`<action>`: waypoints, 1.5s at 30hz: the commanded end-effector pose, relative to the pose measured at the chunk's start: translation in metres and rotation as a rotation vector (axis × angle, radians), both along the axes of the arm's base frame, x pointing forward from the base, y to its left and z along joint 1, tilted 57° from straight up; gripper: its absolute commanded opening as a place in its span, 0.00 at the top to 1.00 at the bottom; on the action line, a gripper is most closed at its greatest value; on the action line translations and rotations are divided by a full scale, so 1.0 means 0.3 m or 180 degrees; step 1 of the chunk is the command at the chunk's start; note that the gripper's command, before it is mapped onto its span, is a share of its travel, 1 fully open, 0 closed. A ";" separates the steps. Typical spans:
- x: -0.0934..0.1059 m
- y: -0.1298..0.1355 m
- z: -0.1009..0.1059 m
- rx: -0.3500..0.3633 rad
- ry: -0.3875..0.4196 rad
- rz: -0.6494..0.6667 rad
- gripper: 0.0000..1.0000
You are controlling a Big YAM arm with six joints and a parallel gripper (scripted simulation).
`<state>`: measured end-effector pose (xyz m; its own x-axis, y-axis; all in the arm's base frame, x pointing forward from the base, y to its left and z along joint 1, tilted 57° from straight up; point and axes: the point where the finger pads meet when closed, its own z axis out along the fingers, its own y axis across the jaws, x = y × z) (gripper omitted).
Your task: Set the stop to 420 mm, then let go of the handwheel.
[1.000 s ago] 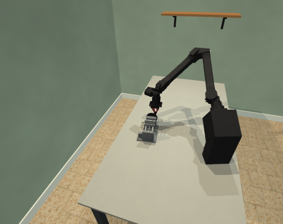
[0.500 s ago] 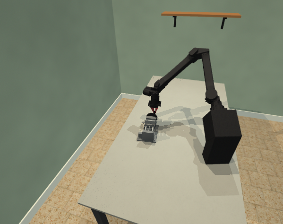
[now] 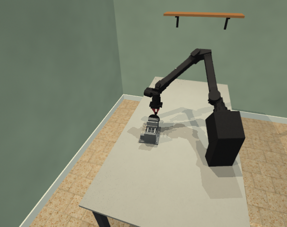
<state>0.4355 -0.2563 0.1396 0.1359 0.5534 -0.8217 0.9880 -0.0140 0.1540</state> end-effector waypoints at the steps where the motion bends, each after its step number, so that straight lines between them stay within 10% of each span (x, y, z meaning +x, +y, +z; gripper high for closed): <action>1: 0.085 0.054 0.039 -0.0011 -0.0099 0.0132 0.94; 45: 0.170 -0.030 0.036 -0.0029 -0.0112 0.0066 0.94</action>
<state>0.4668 -0.2605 0.1421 0.1355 0.5518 -0.8229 0.9873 -0.0056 0.1588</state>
